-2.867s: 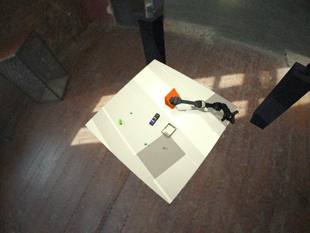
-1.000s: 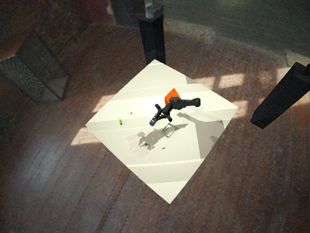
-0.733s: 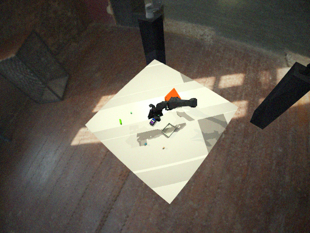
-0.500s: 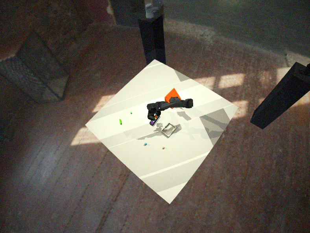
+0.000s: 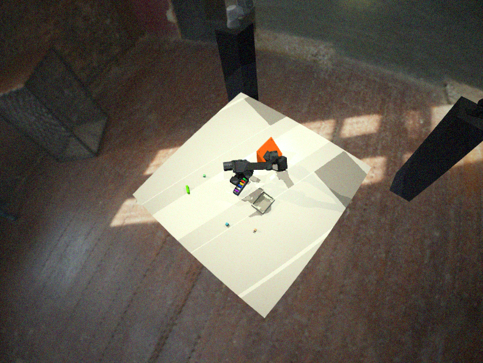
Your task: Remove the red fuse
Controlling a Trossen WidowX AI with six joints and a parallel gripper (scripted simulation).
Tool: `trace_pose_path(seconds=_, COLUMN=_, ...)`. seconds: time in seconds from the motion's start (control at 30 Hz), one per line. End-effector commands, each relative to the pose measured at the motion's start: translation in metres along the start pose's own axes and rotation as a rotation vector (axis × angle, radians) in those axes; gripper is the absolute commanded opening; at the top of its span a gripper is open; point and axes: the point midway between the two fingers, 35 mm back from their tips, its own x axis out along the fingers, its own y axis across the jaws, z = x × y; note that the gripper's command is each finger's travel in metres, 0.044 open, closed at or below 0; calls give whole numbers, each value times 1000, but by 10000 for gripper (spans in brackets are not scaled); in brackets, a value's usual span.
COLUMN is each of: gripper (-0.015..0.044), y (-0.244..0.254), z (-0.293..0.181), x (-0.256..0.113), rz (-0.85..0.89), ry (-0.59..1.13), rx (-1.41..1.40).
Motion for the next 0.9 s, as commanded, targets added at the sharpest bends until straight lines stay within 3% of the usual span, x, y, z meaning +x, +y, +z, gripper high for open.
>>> trace_pose_path(seconds=0.0, gripper=74, y=3, z=2, x=3, rz=14, ry=-20, rx=14)
trace_pose_path(seconds=0.87, gripper=74, y=1, z=4, x=26, rz=14, ry=-20, rx=14)
